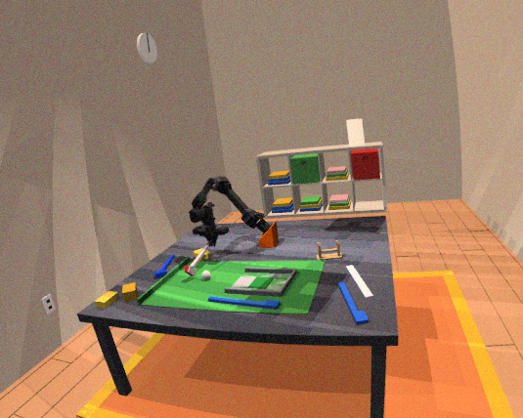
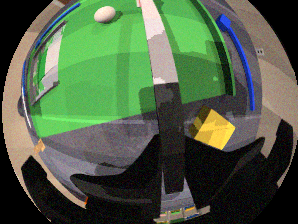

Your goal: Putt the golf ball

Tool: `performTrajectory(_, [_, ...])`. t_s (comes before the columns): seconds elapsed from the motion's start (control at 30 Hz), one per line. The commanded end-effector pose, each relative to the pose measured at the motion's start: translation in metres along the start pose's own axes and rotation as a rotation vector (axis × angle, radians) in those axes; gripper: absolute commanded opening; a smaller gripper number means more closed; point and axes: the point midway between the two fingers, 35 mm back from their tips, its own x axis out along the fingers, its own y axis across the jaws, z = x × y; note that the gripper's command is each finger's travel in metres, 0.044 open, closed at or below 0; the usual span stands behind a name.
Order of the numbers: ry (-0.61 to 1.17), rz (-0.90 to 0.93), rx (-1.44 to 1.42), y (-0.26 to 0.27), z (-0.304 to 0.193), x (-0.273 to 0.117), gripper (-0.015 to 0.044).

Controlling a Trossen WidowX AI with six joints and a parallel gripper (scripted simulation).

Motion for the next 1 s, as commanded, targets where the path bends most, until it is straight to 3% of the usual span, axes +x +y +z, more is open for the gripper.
performTrajectory(0.0, [0.002,0.003,-0.008,0.002,-0.002,0.007,0.0])
performTrajectory(0.97, [0.001,0.001,-0.008,-0.029,-0.001,0.011,0.0])
